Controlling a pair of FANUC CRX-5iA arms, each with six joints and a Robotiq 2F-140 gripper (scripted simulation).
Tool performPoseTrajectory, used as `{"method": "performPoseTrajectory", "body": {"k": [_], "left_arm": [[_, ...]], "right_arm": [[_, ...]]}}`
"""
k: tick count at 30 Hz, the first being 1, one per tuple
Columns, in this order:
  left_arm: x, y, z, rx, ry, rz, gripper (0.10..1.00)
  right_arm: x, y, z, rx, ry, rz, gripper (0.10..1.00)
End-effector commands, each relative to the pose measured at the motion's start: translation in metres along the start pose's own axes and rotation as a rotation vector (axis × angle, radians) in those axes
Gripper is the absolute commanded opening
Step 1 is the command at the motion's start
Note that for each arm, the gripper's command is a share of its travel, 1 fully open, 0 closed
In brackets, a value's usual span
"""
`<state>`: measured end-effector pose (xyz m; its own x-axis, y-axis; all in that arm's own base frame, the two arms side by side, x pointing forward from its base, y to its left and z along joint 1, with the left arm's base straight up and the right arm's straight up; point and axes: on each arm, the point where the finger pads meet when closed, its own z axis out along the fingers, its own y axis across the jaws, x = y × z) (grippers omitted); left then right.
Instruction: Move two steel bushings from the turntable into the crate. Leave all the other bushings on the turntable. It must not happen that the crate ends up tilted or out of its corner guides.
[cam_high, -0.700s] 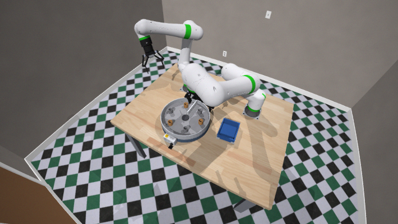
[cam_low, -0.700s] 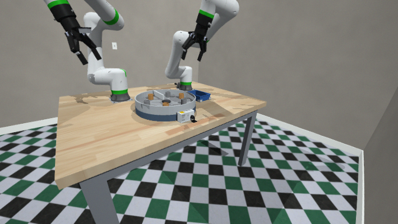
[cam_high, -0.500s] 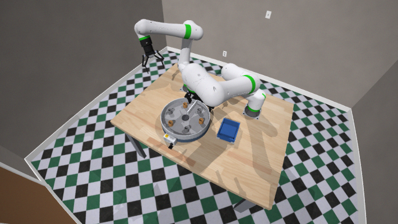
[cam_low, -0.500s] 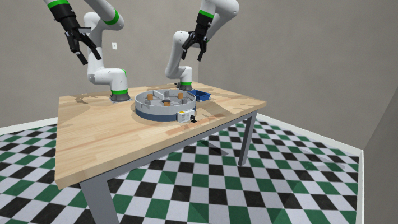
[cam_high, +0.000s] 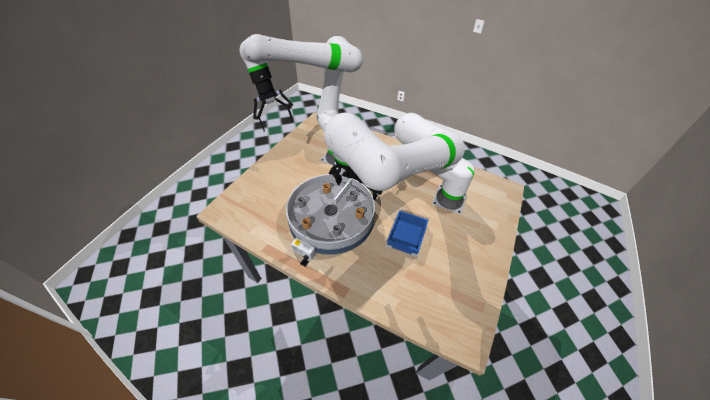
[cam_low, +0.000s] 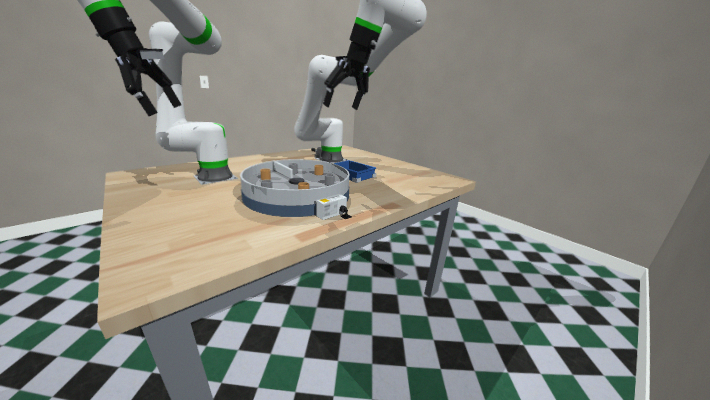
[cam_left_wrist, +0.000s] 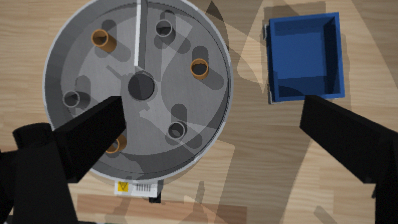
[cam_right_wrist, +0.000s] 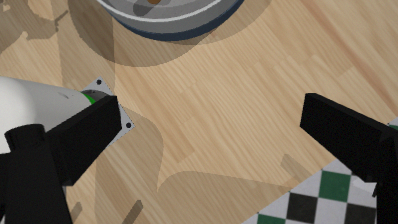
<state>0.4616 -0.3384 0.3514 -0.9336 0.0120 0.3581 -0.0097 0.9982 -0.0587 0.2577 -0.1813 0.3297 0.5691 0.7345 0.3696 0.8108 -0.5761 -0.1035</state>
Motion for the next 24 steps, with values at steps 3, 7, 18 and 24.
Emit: {"method": "performPoseTrajectory", "body": {"k": [3,7,18,24], "left_arm": [[0.000,0.001,-0.001,0.002,-0.002,-0.004,1.000],[-0.002,0.003,-0.002,0.004,-0.003,-0.016,1.000],[-0.012,0.020,-0.006,0.017,-0.011,-0.091,1.000],[-0.025,0.041,-0.012,0.033,-0.019,-0.188,1.000]], "right_arm": [[0.000,0.000,-0.001,-0.001,0.000,0.000,1.000],[0.000,0.000,-0.001,-0.001,0.000,0.000,1.000],[0.000,0.000,-0.001,-0.001,0.000,0.000,1.000],[0.000,0.000,-0.001,-0.001,0.000,0.000,1.000]]}}
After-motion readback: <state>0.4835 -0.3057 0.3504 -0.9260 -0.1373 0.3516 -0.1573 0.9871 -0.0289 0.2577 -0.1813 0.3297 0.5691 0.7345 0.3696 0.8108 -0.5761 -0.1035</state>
